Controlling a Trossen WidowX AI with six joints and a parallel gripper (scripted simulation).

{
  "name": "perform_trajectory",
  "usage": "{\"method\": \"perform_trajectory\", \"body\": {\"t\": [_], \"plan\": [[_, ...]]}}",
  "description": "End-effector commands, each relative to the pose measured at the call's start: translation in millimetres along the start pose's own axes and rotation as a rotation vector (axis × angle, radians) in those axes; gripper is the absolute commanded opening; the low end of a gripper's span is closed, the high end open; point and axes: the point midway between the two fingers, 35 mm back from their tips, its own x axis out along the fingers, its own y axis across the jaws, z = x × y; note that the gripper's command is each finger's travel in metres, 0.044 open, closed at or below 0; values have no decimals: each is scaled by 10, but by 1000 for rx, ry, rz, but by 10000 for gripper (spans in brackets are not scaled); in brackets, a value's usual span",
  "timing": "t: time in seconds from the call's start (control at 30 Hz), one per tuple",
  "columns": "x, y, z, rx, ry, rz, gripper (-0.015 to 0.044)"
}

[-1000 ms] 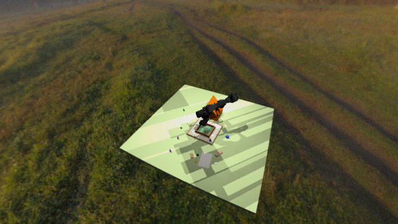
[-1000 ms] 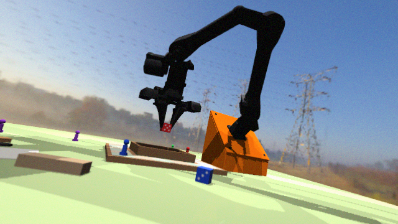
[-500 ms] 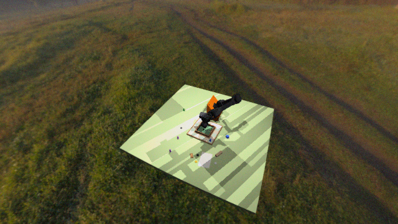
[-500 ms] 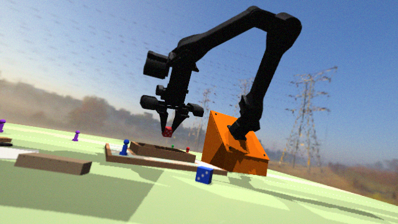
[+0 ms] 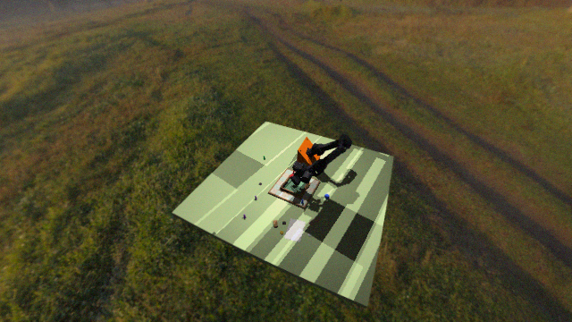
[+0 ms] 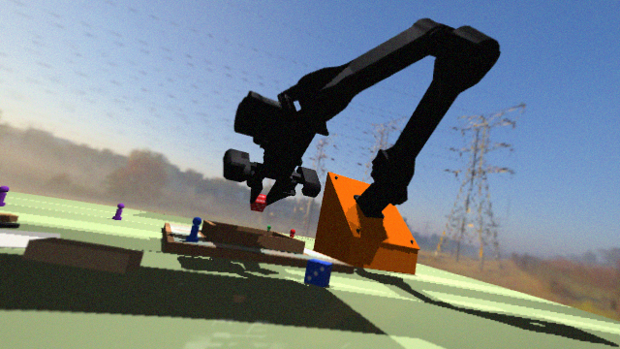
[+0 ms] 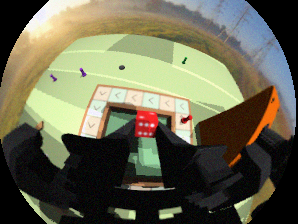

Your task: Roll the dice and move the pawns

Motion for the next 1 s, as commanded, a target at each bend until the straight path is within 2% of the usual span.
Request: {"method": "perform_trajectory", "body": {"t": [0.0,0.17,0.87,0.97], "plan": [[-32,8,10,16,-52,24,0],[-458,118,22,16,-52,26,0],[-433,93,13,10,-47,24,0],[-433,93,13,10,-47,24,79]]}}
